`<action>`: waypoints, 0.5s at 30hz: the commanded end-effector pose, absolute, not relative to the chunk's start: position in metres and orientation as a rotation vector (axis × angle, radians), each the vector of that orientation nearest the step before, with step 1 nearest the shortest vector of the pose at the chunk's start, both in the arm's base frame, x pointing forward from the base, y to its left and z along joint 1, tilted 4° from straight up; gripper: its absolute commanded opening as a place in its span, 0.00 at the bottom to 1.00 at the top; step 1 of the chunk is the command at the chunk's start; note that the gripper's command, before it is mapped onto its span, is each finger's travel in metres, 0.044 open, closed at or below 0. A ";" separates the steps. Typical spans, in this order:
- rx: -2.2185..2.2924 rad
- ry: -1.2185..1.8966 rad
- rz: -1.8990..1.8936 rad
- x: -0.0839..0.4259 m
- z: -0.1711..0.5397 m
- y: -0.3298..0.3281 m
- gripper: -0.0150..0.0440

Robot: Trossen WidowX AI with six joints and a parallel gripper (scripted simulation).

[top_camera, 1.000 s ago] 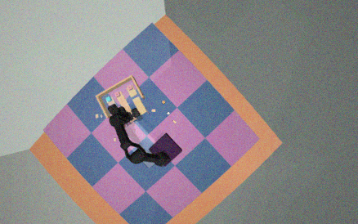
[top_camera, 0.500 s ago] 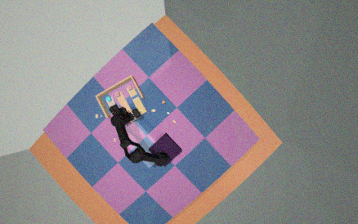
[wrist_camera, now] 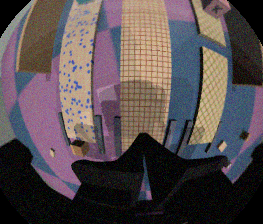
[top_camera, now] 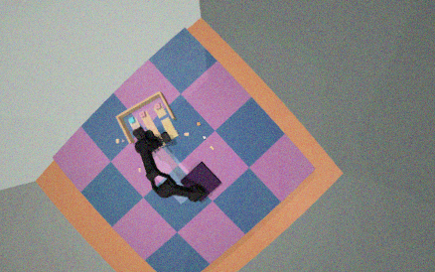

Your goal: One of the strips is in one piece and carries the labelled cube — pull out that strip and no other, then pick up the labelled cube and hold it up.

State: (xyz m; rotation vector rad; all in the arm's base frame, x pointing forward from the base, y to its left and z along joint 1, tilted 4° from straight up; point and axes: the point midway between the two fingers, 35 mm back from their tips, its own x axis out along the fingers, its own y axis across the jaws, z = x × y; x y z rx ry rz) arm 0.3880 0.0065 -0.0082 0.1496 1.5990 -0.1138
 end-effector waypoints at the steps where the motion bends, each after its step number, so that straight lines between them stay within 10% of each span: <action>1: 0.149 1.598 -0.119 0.388 -0.009 0.006 0.25; 15: 0.149 1.598 -0.119 0.388 -0.010 0.006 0.25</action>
